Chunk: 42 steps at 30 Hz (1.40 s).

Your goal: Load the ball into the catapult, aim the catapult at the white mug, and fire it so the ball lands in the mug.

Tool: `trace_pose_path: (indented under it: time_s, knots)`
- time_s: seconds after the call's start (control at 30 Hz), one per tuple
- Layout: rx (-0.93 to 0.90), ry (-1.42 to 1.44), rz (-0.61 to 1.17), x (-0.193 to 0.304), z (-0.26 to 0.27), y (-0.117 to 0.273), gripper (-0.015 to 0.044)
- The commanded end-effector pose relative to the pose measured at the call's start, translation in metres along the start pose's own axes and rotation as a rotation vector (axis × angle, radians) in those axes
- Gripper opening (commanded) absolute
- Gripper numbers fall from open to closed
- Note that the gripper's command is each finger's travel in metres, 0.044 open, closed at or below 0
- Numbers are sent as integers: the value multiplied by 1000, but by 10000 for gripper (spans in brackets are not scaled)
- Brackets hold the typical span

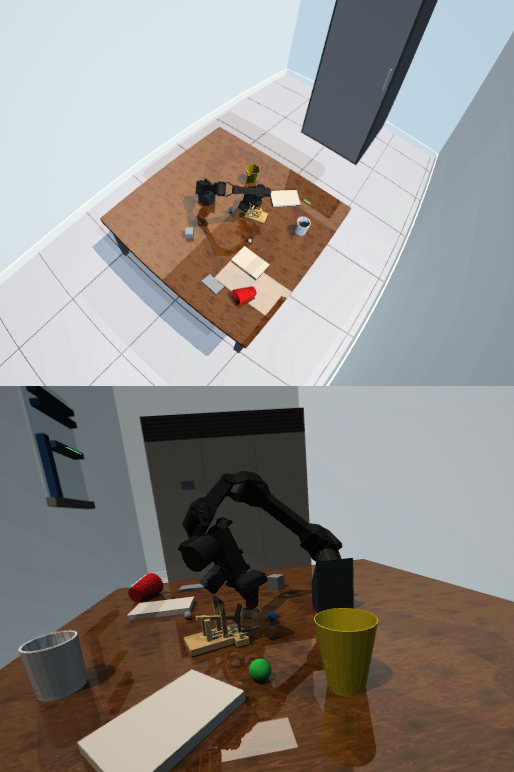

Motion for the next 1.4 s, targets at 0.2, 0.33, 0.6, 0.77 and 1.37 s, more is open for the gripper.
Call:
trace_pose_path:
  time_s: [0.2, 0.33, 0.6, 0.77, 1.37]
  knots:
    - [-9, 3, -28, 7, 0, 27, 315]
    - [-33, 21, -97, 38, 3, 94, 420]
    - [-66, 49, -207, 7, 11, 91, 440]
    - [-105, 79, -370, -29, 20, 105, 440]
    - [-68, 96, -969, -143, 15, 194, 440]
Point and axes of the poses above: the point midway between the two fingers, 35 mm back from their tips, its own y axis back along the fingers, its own z axis across the jaws, x = y × z, the point moved 2 cm from there along y, back along the fingers, and after that the axes turned 5 degrees about y, right-handed, at the moved point
